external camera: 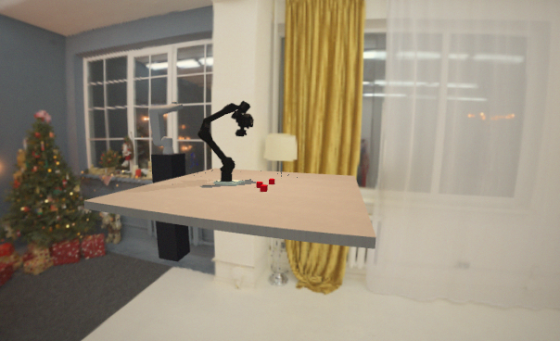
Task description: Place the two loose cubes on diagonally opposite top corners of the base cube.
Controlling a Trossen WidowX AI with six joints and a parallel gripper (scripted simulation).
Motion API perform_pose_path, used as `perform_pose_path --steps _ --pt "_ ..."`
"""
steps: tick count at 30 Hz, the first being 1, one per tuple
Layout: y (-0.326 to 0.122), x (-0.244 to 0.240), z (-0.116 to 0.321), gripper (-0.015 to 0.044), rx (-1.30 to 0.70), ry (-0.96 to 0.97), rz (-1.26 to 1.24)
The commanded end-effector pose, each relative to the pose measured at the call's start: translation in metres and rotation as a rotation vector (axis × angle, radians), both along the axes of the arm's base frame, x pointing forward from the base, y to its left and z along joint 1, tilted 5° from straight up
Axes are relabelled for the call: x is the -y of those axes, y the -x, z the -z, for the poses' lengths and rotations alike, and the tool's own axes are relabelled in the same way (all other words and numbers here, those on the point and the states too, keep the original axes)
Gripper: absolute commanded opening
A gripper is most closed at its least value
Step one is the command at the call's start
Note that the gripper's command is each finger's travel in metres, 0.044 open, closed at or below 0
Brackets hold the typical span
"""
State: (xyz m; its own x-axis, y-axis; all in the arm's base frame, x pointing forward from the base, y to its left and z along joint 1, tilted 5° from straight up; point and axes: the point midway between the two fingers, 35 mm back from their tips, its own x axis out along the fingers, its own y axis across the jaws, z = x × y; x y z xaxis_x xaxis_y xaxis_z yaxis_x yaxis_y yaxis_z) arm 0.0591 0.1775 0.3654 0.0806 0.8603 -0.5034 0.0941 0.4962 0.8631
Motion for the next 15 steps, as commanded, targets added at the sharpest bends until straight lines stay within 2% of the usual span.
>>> perform_pose_path --steps 1,15 --pt "-0.036 -0.001 0.021 0.0265 -0.008 0.095 0.108" --pt "-0.133 0.04 0.081 0.0265 -0.073 0.362 0.411"
